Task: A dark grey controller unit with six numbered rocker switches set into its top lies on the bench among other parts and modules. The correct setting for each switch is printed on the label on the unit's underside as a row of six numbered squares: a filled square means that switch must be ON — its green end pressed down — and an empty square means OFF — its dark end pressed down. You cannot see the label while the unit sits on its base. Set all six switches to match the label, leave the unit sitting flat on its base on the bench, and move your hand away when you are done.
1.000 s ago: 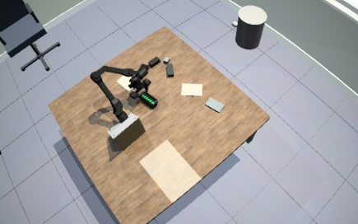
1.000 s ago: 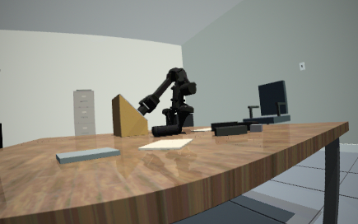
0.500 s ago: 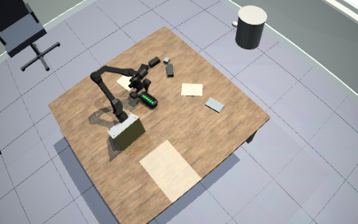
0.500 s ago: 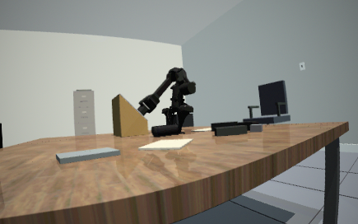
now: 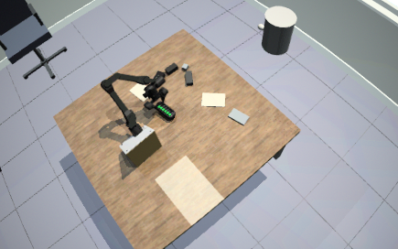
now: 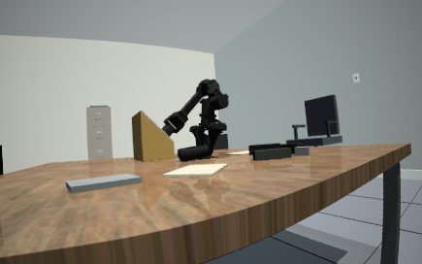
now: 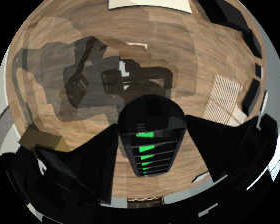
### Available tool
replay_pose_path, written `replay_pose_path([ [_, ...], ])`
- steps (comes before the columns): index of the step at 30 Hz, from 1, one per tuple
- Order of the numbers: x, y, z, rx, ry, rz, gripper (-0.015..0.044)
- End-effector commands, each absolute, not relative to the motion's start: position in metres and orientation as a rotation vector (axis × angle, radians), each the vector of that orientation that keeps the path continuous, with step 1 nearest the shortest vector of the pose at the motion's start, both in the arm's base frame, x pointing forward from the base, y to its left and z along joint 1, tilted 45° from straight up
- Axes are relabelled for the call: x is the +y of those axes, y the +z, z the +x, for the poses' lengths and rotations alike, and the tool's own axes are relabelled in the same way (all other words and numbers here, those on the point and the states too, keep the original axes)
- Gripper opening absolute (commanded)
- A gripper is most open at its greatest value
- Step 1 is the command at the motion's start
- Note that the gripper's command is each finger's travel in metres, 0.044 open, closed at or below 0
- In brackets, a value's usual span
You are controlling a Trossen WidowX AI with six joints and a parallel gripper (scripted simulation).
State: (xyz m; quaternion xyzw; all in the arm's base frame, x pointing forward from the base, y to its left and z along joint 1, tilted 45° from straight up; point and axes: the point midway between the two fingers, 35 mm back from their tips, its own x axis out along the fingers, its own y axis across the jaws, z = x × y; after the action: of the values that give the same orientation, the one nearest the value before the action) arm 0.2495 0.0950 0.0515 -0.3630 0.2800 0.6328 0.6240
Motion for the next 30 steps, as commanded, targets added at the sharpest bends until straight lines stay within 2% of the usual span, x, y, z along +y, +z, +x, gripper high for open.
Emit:
replay_pose_path([
  [1,0.091,0.053,0.252,0.638,1.447,-0.833,0.0335],
  [30,0.070,0.058,0.253,0.604,1.462,-0.799,0.0335],
])
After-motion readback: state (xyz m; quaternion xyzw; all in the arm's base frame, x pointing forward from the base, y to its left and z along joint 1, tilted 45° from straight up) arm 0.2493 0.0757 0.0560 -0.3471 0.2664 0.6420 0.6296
